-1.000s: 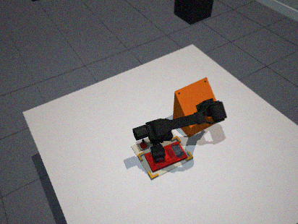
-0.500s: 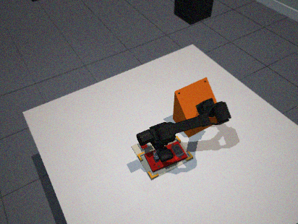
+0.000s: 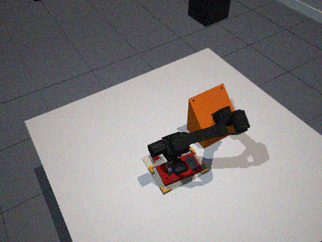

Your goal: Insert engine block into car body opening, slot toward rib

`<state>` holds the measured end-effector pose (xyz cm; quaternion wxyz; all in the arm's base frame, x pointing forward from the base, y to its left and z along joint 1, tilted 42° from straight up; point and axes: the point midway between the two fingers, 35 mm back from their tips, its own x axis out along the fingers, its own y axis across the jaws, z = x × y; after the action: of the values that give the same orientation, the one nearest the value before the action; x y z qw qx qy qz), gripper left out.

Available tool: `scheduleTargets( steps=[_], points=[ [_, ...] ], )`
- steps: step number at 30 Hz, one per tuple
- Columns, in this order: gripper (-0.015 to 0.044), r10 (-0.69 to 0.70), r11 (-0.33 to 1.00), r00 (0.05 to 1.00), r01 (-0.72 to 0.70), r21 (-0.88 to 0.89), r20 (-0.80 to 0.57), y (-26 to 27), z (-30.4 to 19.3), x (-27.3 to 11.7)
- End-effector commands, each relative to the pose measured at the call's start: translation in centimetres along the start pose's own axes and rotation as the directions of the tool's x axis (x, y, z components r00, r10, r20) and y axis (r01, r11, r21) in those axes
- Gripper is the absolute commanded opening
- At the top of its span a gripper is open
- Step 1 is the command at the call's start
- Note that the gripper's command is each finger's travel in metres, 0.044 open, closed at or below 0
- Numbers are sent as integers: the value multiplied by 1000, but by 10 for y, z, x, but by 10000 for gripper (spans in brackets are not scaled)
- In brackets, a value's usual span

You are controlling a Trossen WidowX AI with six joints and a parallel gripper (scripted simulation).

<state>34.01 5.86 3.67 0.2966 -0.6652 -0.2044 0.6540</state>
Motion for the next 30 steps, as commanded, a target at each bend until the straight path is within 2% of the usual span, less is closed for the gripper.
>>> scheduleTargets(
  steps=[1,10,13,25,30],
  points=[
    [159,-3,1000,1000,3,-11,-5,-1,0,-1],
    [159,-3,987,1000,4,161,-5,-1,0,-1],
    [159,-3,987,1000,4,163,-5,-1,0,-1],
    [159,-3,1000,1000,3,-7,-5,-2,-1,-1],
    [159,-3,1000,1000,3,-11,-5,-2,-1,-1]
  ],
)
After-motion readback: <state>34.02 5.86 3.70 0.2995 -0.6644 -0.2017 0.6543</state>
